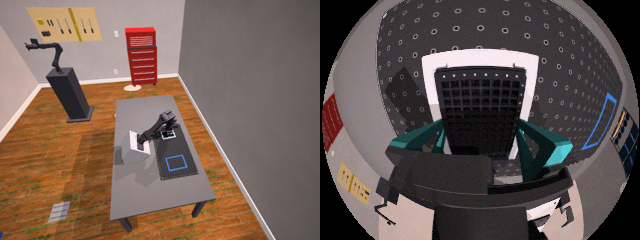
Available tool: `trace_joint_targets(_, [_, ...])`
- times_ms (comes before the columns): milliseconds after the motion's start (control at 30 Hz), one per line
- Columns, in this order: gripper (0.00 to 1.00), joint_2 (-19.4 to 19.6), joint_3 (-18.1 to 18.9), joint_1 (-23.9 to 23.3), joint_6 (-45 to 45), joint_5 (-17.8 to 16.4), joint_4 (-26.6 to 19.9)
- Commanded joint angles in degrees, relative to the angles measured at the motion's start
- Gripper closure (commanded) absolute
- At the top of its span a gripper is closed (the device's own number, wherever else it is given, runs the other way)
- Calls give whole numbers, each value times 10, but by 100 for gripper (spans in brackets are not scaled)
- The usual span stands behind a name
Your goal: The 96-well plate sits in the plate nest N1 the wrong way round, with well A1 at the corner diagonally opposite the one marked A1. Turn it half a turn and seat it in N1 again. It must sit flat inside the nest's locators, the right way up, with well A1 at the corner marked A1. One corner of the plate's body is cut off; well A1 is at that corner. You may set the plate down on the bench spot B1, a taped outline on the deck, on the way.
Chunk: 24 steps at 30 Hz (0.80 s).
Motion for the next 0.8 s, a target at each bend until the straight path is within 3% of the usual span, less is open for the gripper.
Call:
trace_joint_targets(0, [100, -4, 1, 1, 0, 0, 1])
trace_joint_targets(767, [100, -10, 2, 4, 2, 1, -6])
